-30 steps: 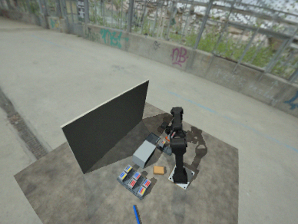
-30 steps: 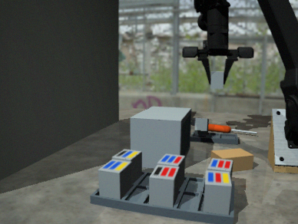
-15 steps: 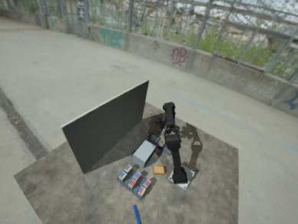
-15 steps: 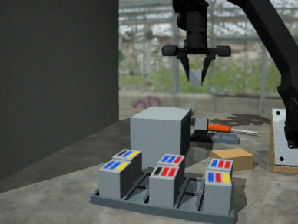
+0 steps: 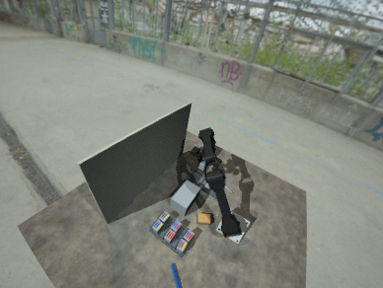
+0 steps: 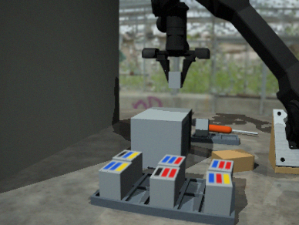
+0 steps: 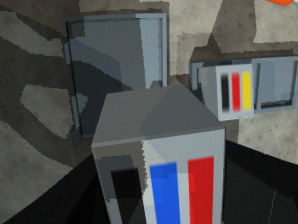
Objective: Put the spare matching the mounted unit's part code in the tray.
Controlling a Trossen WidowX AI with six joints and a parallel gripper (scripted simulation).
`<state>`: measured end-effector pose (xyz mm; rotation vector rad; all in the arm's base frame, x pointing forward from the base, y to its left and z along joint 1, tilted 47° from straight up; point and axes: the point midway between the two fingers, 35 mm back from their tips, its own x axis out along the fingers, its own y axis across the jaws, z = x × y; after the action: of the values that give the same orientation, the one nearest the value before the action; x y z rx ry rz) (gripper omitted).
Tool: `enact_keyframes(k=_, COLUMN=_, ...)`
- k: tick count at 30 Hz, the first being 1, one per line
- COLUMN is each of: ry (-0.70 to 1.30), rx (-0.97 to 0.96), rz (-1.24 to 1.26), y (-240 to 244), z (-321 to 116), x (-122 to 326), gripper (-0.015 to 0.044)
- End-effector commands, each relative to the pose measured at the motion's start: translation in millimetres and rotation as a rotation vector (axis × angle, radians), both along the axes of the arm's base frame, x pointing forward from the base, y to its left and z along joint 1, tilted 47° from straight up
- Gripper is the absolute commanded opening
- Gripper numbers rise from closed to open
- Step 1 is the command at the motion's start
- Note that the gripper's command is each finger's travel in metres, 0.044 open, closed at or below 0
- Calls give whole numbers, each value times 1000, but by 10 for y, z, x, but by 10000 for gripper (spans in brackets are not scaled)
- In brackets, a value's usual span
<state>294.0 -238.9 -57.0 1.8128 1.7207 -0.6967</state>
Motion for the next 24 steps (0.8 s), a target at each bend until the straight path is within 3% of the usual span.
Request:
enact_keyframes(k=1, ry=-4, rx=-1, rz=-9, y=11, z=13, x=174, gripper=0)
enact_keyframes(k=24, ry=-6, rx=-2, rz=-7, y=85, z=-82, x=226, gripper=0)
